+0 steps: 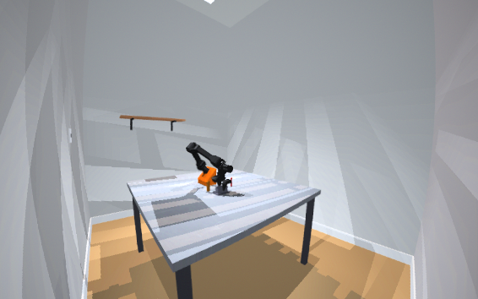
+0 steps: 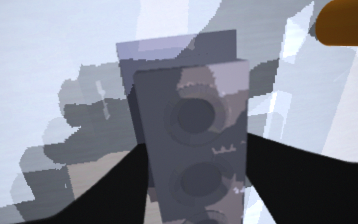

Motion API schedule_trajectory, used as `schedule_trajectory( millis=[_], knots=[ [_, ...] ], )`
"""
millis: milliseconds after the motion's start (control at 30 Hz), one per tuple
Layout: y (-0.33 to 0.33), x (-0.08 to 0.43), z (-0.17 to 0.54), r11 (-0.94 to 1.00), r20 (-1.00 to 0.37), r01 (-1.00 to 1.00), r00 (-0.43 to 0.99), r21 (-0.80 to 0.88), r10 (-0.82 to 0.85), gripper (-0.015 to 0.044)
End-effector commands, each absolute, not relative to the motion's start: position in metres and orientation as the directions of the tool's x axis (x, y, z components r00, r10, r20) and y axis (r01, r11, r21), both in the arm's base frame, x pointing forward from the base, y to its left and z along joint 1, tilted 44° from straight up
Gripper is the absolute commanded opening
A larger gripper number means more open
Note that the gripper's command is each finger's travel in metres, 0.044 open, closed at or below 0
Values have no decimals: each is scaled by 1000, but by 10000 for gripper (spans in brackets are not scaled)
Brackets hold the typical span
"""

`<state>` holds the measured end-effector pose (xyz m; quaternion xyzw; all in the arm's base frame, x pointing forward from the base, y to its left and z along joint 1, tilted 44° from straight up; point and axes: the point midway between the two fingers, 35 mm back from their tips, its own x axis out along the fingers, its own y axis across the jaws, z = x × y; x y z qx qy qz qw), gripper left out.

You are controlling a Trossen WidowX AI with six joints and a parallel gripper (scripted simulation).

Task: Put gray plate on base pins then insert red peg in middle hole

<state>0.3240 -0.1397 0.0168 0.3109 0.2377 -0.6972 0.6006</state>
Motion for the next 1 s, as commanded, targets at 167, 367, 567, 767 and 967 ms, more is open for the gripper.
schedule_trajectory(
  millis=[167,367,567,767,967],
  knots=[
    [-140,324,17,-168,-719,985,-86,43,-689,440],
    [-111,333,44,-167,-723,985,-86,41,-685,440],
    [-58,335,99,-166,-719,985,-90,36,-689,440],
    [-57,340,98,-166,-719,985,-89,36,-689,440],
    [-5,329,55,-62,-735,997,-83,-55,-673,440]
  ],
)
